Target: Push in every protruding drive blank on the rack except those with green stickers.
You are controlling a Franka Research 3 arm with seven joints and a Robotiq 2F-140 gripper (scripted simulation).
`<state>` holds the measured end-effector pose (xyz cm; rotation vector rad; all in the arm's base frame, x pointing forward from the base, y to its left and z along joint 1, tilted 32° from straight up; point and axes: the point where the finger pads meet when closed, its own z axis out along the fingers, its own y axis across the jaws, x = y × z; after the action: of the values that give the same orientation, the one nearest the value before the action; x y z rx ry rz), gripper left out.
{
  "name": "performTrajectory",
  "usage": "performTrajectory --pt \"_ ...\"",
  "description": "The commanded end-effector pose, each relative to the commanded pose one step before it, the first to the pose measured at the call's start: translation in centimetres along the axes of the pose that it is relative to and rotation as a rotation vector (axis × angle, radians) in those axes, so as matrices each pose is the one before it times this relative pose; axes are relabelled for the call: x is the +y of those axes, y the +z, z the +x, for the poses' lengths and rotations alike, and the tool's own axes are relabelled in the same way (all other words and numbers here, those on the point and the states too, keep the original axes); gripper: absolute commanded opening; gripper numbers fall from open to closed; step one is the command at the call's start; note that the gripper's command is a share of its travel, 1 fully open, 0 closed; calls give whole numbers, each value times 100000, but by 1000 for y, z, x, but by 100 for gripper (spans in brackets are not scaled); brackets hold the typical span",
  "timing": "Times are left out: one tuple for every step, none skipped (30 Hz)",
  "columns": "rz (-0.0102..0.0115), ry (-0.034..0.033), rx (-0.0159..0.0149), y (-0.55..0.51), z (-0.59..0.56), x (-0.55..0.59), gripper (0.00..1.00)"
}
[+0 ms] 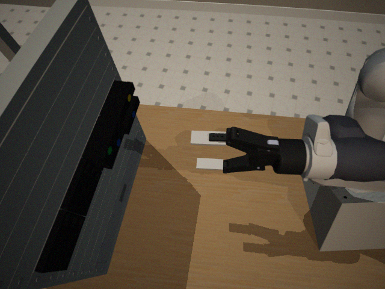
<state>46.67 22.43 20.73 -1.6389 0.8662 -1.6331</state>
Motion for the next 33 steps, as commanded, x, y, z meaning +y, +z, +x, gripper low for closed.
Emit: performTrajectory --pt "2599 6394 2681 -100 1312 390 100" --pt "396 -124 546 -18 358 174 100" --pt "375 -124 507 -19 337 163 100" --pt "354 -122 470 -21 317 152 100" --pt "334 -120 435 -21 297 142 100" --pt "313 -117 401 -22 278 132 100" --pt "293 -114 370 -22 259 122 100" --pt "273 -109 339 -22 241 113 100" --pt "253 -105 311 -22 223 104 100" --pt "234 -99 284 -21 206 96 100" --pt "216 -94 258 -20 189 87 100" --pt "198 -88 234 -19 173 80 100" --pt "0 0 0 0 0 0 100" --pt "0 0 0 0 0 0 100" --pt "180 -81 211 -18 157 72 100" --pt "164 -75 190 -17 142 65 100" --pt "147 -69 169 -16 128 59 100" --pt "132 -62 150 -14 114 52 100" --pt "117 -56 132 -13 101 46 100" --pt "103 -50 116 -12 89 40 100" --pt "90 -44 100 -10 78 35 100" --pt "77 -38 86 -9 67 30 100" --pt "65 -32 72 -8 56 25 100" --pt "54 -27 60 -6 47 21 100" --pt "44 -22 49 -5 38 17 100" --pt "35 -18 39 -4 30 14 100" --pt "27 -14 30 -3 23 11 100" --pt "20 -10 22 -2 17 8 100" --pt "14 -7 15 -2 12 5 100" --pt "0 0 0 0 0 0 100" --pt "0 0 0 0 0 0 100" --pt "9 -4 10 -1 8 3 100" --pt "5 -3 5 -1 4 2 100"
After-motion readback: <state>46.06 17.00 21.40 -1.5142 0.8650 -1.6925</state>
